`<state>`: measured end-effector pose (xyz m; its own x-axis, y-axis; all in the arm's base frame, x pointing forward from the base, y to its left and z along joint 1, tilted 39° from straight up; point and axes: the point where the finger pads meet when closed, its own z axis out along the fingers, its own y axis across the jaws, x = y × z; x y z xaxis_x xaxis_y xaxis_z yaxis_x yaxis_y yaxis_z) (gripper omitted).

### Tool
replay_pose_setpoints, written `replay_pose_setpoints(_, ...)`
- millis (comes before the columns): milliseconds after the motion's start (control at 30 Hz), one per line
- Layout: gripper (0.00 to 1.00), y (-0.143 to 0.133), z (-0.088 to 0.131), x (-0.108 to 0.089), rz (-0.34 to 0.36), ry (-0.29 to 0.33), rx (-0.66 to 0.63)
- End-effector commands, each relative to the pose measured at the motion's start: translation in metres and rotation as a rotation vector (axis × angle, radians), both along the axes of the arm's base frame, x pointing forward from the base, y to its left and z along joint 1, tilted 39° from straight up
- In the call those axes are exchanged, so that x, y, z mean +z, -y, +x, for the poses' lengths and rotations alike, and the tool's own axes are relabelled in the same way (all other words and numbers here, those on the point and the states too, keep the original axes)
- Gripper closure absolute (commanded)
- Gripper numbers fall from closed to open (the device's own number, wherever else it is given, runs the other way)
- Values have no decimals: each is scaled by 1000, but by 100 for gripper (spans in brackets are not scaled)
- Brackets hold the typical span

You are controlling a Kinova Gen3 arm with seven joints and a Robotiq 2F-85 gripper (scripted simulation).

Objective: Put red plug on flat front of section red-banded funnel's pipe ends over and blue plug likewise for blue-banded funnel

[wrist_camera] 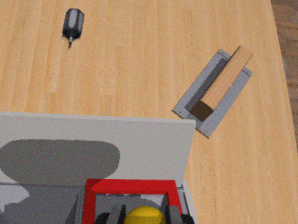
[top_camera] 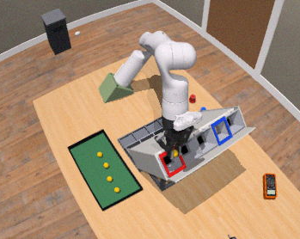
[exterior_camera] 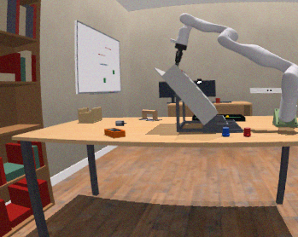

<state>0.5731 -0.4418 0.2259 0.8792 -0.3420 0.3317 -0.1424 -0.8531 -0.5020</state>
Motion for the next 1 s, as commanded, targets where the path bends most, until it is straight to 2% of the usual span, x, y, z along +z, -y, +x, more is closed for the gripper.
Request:
replay_pose_setpoints(0,100,2,0,2,146,-167,166)
replay_pose_setpoints(433,100,2,0,2,145,-167,165)
replay_pose_setpoints(467,100,-17,6,-22,145,-167,165)
replay_pose_setpoints(633,100,-17,6,-22,171,-197,195)
replay_pose_setpoints(967,100,-17,6,-22,173,-199,197)
